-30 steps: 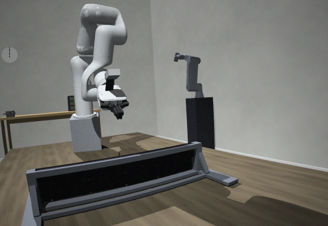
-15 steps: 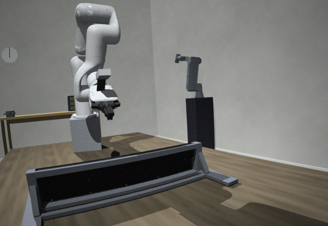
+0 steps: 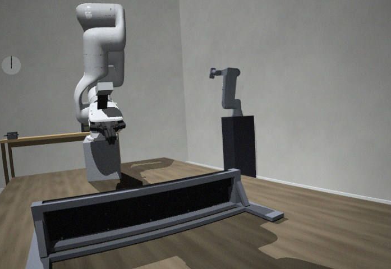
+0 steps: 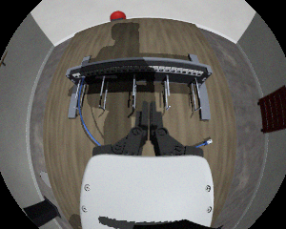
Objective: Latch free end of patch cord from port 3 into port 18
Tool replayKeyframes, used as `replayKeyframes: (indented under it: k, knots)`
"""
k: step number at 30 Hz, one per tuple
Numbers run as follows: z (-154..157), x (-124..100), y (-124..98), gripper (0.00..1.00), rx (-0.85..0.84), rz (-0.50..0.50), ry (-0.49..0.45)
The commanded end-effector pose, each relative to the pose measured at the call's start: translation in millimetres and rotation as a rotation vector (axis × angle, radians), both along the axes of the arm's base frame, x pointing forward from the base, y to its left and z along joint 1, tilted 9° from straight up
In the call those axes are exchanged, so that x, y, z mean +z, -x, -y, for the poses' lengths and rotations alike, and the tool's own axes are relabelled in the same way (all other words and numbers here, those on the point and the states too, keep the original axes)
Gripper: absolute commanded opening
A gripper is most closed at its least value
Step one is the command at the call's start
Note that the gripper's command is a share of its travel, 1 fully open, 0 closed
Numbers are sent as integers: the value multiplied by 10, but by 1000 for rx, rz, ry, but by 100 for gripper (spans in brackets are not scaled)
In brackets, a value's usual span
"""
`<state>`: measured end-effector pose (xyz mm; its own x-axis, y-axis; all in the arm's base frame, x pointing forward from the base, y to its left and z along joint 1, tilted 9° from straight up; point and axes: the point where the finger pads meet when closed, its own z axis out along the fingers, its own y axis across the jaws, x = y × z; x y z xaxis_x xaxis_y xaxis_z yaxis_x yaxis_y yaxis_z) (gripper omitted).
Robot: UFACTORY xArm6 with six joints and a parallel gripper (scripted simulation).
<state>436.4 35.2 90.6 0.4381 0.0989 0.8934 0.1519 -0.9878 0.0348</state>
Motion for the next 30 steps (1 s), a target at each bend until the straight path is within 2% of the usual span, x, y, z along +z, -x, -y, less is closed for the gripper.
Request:
replayKeyframes:
  k: [1, 12, 16, 22, 24, 30]
  knots:
    - [93, 9, -23, 0, 8, 1, -3]
    - [87, -29, -99, 0, 8, 1, -3]
    - [59, -128, -295, 0, 8, 1, -3]
    - [-1, -334, -704, 0, 8, 1, -3]
    - [-1, -334, -704, 0, 8, 1, -3]
    - [-58, -533, -1099, 0, 8, 1, -3]
